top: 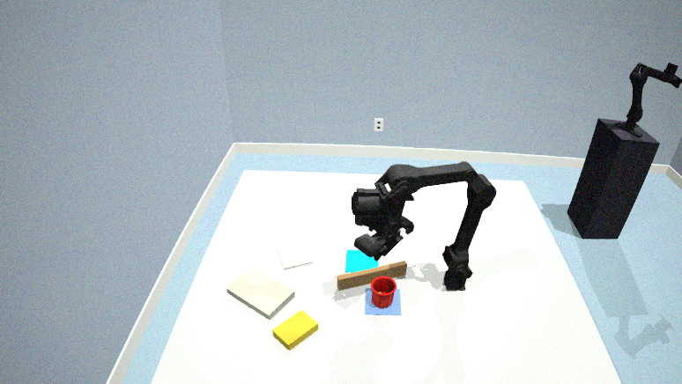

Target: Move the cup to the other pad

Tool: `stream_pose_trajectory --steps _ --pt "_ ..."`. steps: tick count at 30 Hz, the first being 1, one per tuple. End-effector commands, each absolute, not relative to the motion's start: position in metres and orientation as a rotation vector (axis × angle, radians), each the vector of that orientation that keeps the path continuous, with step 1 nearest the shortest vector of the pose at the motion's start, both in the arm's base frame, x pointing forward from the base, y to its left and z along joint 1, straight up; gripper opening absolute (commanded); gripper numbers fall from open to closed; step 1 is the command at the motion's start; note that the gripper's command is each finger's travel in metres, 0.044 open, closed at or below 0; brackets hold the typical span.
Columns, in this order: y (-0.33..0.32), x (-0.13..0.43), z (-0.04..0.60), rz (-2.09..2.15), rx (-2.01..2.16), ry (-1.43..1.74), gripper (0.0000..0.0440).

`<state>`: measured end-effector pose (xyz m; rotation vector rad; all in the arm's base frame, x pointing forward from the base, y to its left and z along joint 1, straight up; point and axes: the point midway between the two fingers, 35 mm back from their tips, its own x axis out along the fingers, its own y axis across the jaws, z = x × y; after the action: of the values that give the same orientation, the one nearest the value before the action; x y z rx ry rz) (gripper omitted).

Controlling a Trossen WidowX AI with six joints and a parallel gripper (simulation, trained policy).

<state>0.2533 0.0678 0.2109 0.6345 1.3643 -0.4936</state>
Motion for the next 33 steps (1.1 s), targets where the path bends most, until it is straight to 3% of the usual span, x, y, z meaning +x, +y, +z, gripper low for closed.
stream_pose_trajectory --steps 1,33 --pt "0.066 0.251 0.204 -0.532 0.624 1.394 0.0143" --pt "0.06 0.233 0.125 -0.754 0.54 1.53 0.0172"
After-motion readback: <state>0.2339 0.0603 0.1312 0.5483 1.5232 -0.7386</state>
